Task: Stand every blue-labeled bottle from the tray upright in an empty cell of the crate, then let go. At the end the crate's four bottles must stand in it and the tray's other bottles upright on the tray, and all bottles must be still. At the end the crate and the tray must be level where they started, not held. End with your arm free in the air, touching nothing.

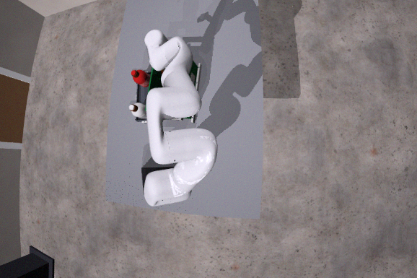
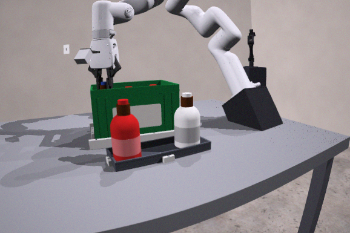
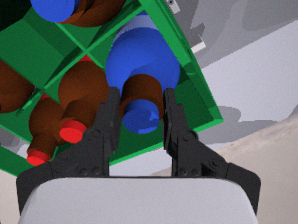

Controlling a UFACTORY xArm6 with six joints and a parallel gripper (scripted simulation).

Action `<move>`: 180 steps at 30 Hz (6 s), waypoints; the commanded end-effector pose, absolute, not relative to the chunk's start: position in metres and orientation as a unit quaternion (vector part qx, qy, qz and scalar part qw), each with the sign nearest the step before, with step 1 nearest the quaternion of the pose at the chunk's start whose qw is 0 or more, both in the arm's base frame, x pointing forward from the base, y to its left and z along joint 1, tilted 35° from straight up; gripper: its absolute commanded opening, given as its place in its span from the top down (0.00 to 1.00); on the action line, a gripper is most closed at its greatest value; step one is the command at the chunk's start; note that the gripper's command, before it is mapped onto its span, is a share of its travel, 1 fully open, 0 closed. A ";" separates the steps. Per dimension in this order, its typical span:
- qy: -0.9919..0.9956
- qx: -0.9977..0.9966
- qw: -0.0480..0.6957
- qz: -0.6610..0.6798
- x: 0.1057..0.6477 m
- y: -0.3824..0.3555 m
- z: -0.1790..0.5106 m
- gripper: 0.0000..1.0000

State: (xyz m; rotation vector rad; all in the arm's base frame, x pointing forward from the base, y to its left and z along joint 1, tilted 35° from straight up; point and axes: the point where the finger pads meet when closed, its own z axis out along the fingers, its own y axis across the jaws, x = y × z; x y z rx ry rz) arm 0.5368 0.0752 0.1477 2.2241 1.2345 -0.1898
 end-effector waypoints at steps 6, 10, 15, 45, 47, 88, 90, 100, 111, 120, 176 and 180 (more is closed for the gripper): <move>0.463 0.834 0.291 -0.069 0.538 0.075 0.148 1.00; 0.463 0.834 0.291 -0.069 0.538 0.075 0.148 1.00; 0.463 0.834 0.291 -0.069 0.538 0.075 0.148 1.00; 0.463 0.834 0.291 -0.069 0.539 0.074 0.145 1.00; 0.463 0.834 0.291 -0.069 0.539 0.073 0.145 1.00; 0.463 0.834 0.291 -0.069 0.541 0.065 0.133 1.00; 0.463 0.834 0.291 -0.069 0.541 0.065 0.133 1.00; 0.463 0.834 0.291 -0.069 0.541 0.065 0.132 1.00; 0.463 0.834 0.291 -0.069 0.541 0.065 0.132 1.00; 0.463 0.834 0.291 -0.069 0.541 0.065 0.132 0.35; 0.463 0.834 0.291 -0.069 0.540 0.069 0.139 0.35; 0.463 0.834 0.291 -0.069 0.539 0.073 0.145 0.35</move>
